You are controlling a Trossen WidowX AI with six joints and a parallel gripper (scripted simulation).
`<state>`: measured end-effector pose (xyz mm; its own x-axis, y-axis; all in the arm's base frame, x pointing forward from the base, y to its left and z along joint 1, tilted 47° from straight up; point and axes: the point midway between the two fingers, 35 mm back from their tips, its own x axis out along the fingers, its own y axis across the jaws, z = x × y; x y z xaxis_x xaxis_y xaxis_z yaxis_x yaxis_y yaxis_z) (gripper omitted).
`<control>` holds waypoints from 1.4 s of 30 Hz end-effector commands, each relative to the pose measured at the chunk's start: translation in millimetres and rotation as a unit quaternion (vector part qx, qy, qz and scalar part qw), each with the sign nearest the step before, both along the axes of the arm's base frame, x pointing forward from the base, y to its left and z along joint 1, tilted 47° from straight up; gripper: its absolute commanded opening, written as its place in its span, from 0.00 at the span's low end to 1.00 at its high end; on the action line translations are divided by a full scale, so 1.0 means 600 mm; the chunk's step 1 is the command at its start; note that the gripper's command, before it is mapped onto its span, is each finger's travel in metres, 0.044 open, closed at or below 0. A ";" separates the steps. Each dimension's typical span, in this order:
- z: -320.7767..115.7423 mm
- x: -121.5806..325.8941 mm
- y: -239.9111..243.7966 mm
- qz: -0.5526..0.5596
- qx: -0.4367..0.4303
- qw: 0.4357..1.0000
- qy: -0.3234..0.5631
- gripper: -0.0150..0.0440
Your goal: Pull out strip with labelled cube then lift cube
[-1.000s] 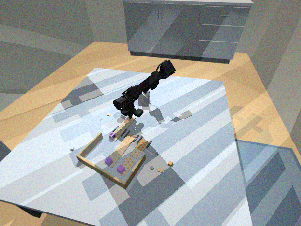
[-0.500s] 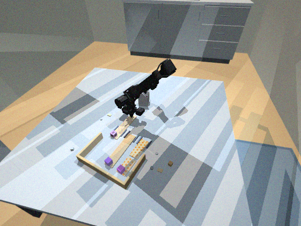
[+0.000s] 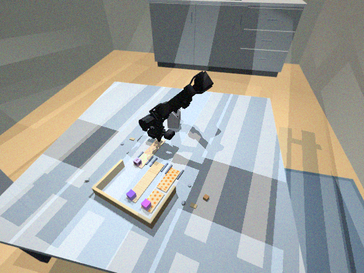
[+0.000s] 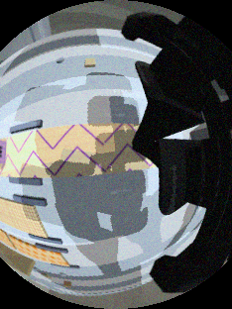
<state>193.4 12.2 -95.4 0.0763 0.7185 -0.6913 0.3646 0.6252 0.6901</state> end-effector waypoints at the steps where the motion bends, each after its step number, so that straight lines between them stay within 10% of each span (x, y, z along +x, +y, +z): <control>1: -0.001 -0.014 0.009 0.007 0.004 1.000 0.012 0.25; 18: 0.047 -0.002 -0.052 0.007 0.003 1.000 0.012 0.25; 35: 0.025 0.105 -0.098 -0.024 0.005 0.999 0.042 1.00; 42: 0.016 0.146 -0.119 -0.024 0.005 0.999 0.041 1.00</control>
